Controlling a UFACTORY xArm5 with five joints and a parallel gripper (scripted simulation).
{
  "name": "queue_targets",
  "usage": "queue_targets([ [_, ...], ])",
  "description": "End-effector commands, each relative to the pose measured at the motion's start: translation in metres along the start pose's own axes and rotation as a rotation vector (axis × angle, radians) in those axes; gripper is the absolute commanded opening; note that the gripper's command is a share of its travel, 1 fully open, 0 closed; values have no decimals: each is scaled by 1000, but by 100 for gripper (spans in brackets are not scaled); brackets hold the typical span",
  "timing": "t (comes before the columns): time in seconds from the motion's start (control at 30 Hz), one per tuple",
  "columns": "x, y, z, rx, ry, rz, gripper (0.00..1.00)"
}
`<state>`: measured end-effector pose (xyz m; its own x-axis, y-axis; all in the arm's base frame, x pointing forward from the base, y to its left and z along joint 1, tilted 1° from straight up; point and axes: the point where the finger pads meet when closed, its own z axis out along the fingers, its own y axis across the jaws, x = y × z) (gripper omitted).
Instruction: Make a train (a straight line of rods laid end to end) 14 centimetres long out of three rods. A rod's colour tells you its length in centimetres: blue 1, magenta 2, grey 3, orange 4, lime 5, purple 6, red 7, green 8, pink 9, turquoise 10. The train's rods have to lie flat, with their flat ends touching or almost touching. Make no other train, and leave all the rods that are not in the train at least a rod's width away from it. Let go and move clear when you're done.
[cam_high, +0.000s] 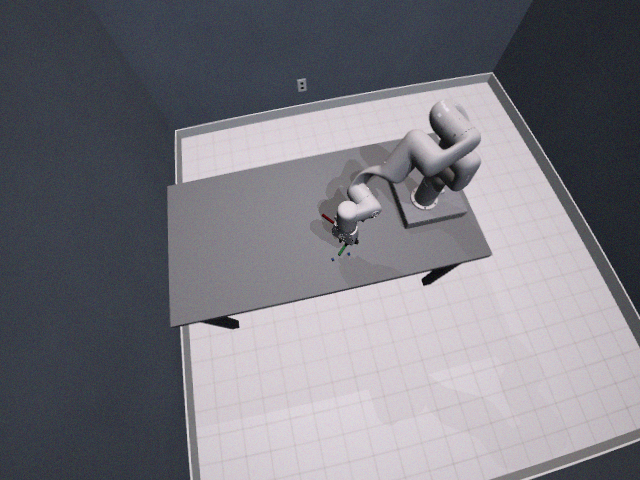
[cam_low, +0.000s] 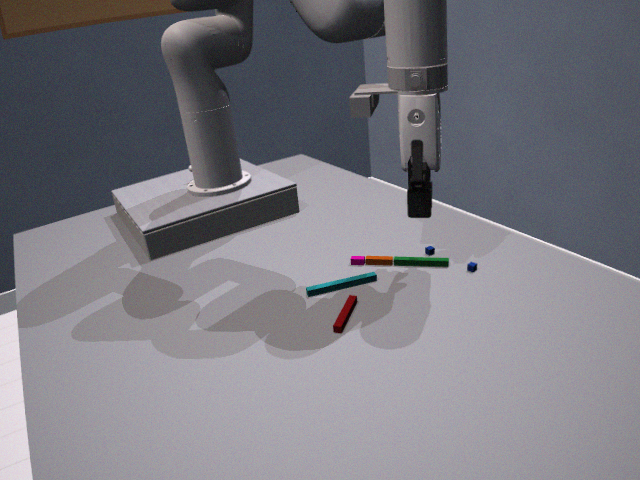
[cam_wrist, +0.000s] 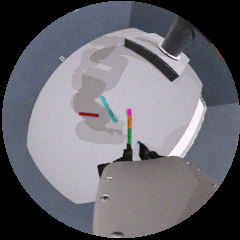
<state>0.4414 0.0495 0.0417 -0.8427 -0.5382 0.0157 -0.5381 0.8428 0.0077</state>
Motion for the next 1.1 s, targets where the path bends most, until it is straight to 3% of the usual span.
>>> queue_targets([
  [0.0,-1,-1,-8,2,-4,0,24],
  [0.1,-1,-1,-9,2,-4,0,24],
  [0.13,-1,-1,-9,2,-4,0,100],
  [1.07,-1,0,-17,2,-4,0,100],
])
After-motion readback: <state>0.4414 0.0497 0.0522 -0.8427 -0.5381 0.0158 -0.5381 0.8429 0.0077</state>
